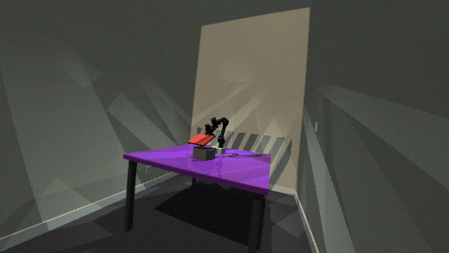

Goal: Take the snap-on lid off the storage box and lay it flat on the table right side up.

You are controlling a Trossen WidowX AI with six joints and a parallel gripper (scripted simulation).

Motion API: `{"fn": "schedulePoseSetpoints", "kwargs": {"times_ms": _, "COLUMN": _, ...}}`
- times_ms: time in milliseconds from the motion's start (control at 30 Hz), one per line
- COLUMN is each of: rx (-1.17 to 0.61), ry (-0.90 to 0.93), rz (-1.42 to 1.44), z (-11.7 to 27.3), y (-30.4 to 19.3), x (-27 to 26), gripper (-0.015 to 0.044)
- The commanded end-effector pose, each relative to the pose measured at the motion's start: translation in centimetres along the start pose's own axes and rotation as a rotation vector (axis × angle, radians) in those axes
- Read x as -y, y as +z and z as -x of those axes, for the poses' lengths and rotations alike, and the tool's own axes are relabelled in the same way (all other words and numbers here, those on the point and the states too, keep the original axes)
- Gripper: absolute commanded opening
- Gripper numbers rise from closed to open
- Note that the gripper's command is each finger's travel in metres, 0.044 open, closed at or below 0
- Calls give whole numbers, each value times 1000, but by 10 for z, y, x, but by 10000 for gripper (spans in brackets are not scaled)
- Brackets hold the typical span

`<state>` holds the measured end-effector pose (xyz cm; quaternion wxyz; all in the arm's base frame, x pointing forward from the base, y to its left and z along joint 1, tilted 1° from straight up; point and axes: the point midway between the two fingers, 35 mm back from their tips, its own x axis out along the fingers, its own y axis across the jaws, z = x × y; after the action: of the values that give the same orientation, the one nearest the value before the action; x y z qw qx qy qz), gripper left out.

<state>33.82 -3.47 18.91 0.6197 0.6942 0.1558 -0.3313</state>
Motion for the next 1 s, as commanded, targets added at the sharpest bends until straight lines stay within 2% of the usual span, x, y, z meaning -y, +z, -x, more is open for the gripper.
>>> {"fn": "schedulePoseSetpoints", "kwargs": {"times_ms": 0, "rx": -4, "ry": 25, "rz": -1, "z": 5, "y": 7, "x": -5, "gripper": 0}}
{"fn": "schedulePoseSetpoints", "kwargs": {"times_ms": 967, "rx": -1, "ry": 25, "rz": 3, "z": 9, "y": 65, "x": -2, "gripper": 0}}
